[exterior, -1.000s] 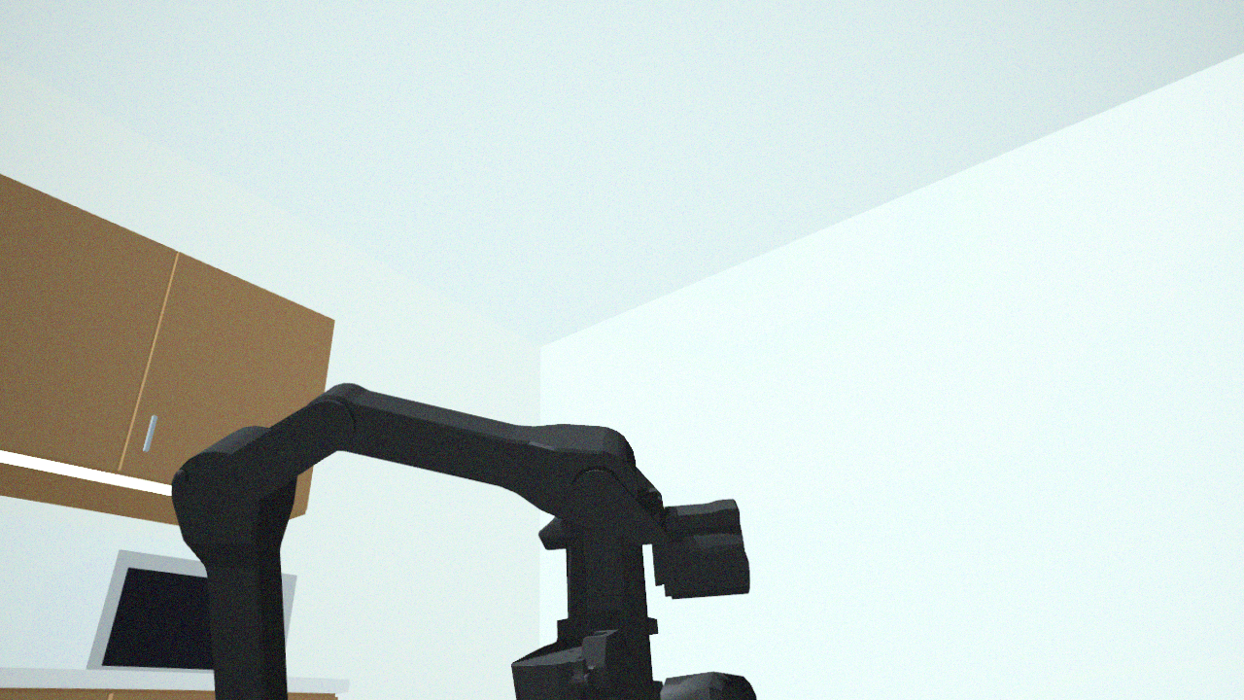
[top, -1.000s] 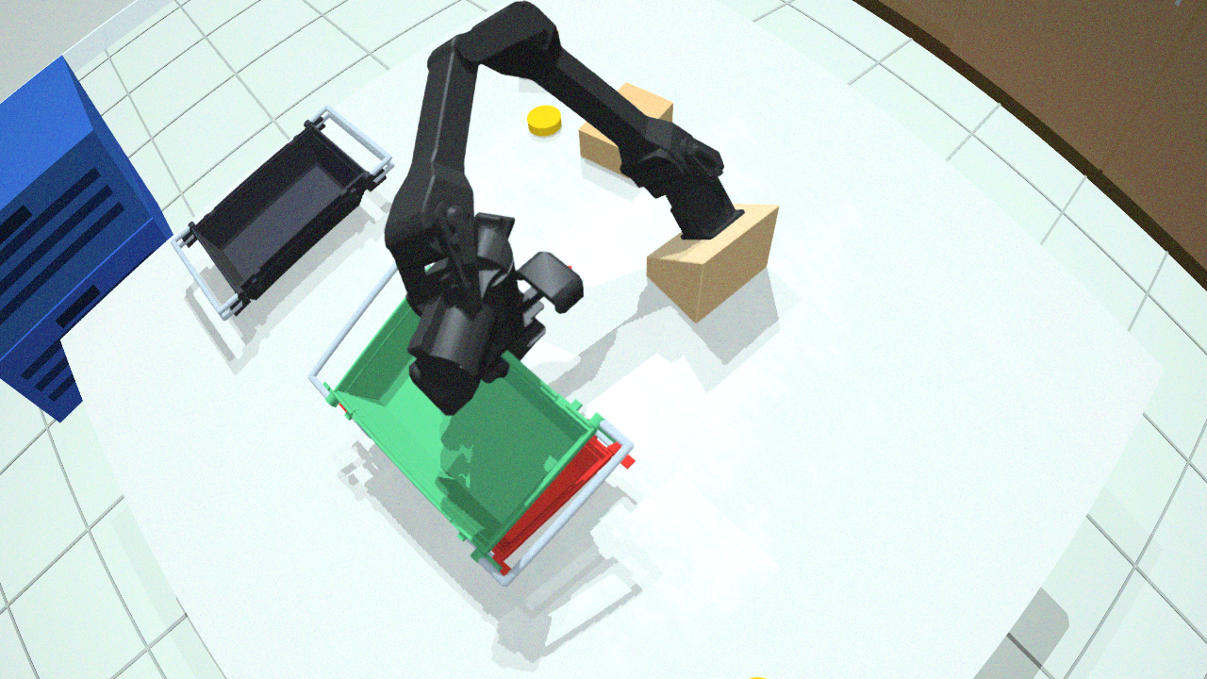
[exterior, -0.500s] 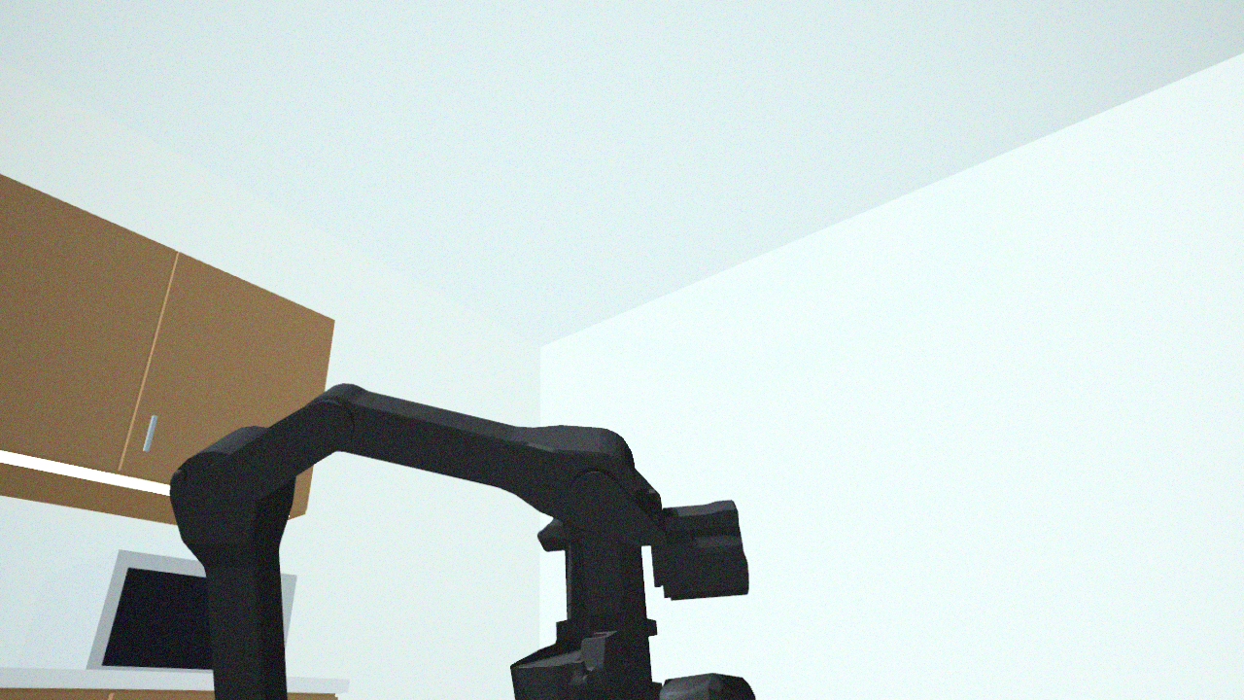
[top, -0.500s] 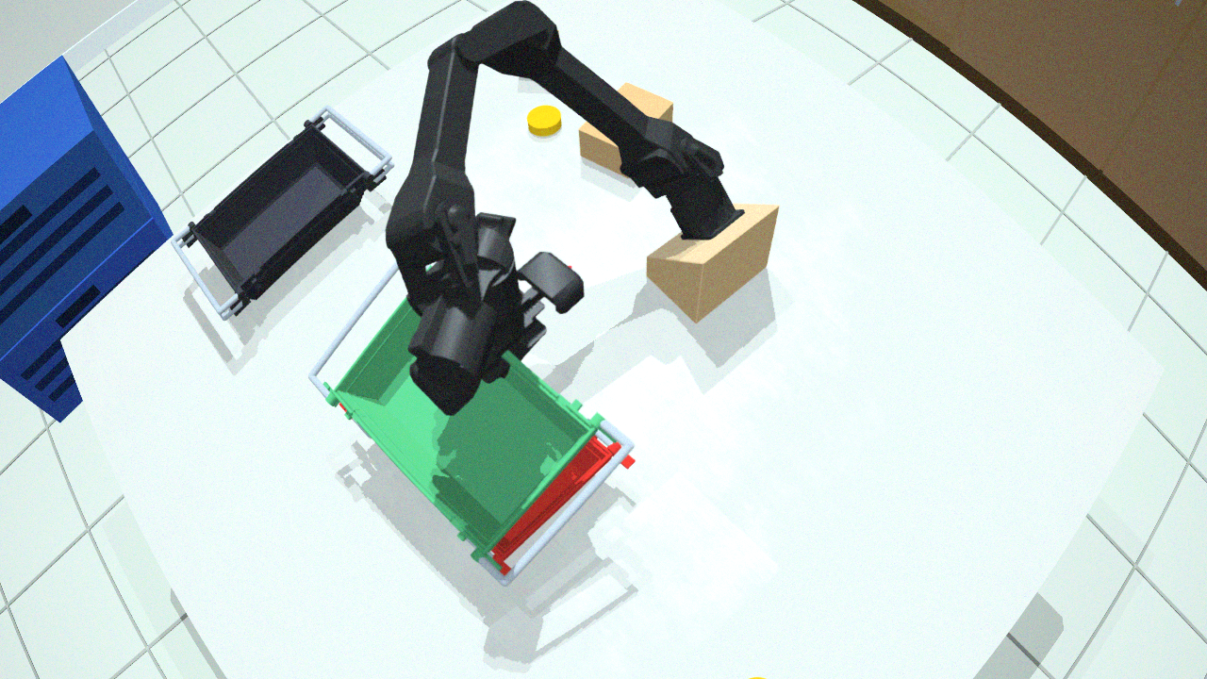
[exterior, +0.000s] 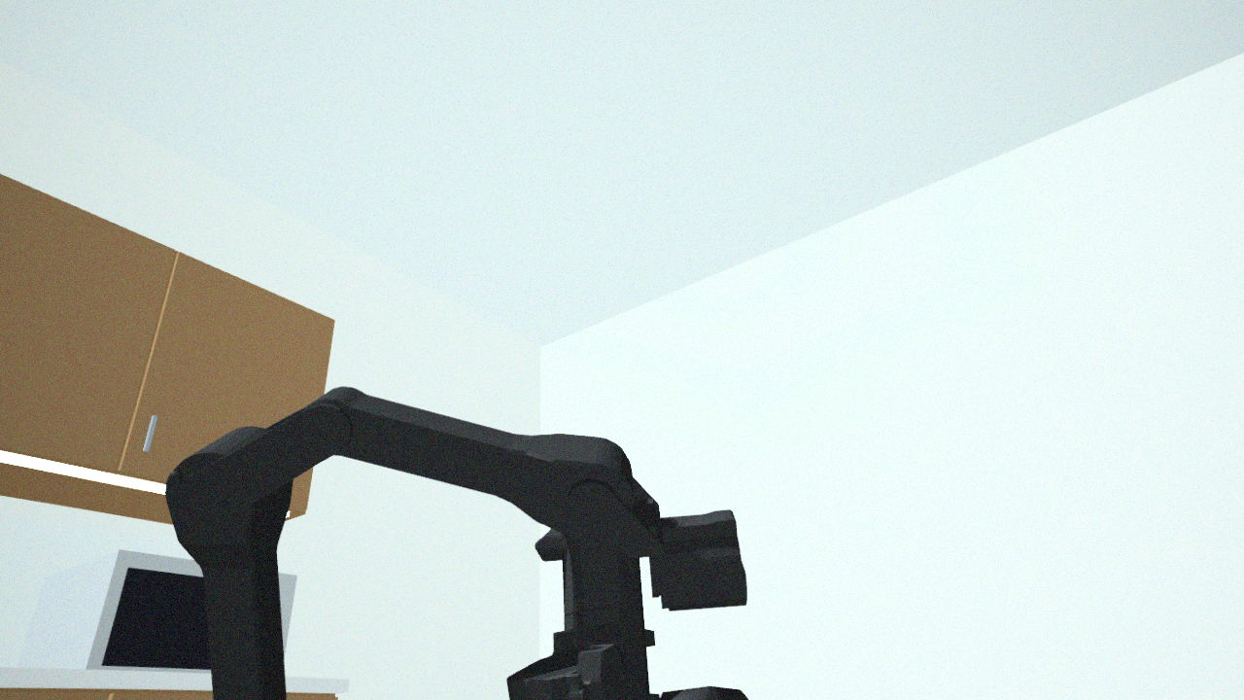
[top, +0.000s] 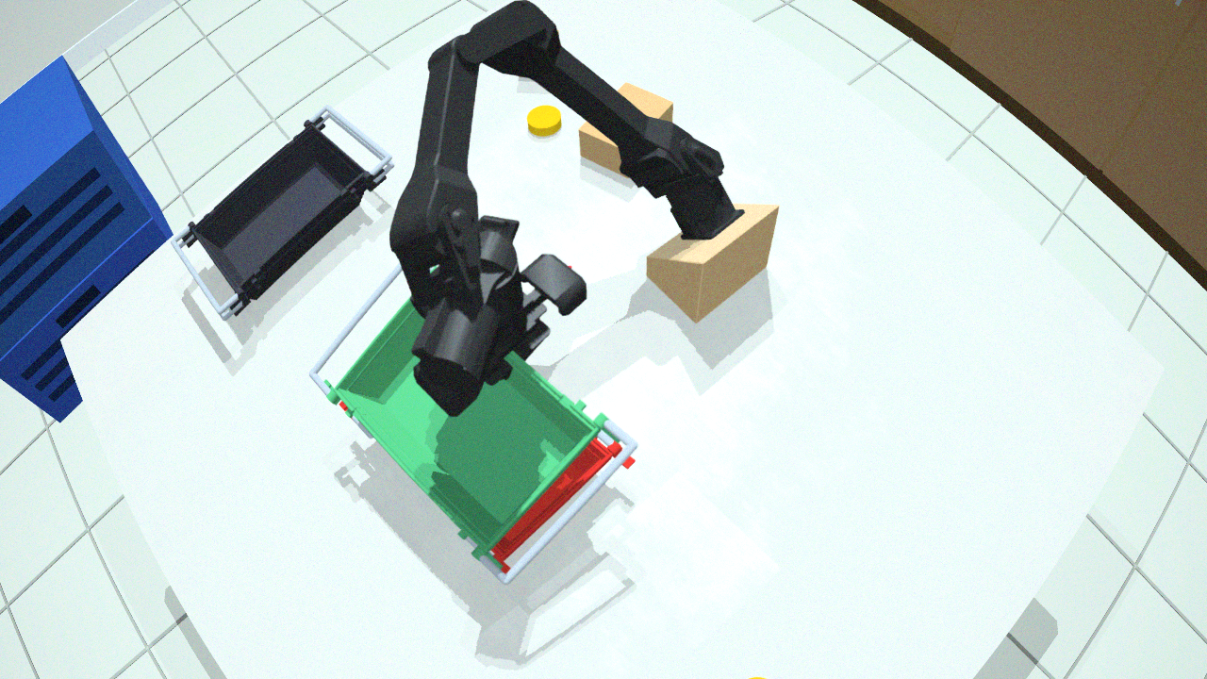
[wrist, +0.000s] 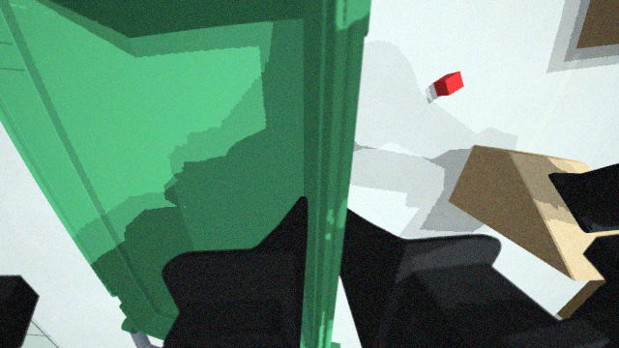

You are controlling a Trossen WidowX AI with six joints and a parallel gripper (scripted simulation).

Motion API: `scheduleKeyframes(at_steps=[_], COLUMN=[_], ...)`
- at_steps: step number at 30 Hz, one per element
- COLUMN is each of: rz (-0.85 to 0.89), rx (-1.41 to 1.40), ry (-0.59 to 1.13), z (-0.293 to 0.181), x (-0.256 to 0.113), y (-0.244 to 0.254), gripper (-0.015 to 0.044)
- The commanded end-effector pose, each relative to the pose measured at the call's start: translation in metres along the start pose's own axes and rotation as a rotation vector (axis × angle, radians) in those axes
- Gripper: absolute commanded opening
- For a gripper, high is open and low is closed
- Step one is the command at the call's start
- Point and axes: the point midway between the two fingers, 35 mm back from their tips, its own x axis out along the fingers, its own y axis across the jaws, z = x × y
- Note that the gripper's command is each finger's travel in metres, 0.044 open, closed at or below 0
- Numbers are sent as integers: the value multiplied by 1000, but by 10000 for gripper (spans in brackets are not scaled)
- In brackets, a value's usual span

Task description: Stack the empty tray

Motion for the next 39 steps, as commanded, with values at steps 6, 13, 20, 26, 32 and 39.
scheduleKeyframes(at_steps=[6,13,20,26,32,39], rz=[-21,-21,-21,-21,-21,-21], rx=[-1,-1,-1,-1,-1,-1], ry=[4,3,3,3,3,3], z=[2,1,1,1,1,1], x=[5,12,13,13,18,21], y=[-3,-6,-6,-6,-8,-9], gripper=[0,0,0,0,0,0])
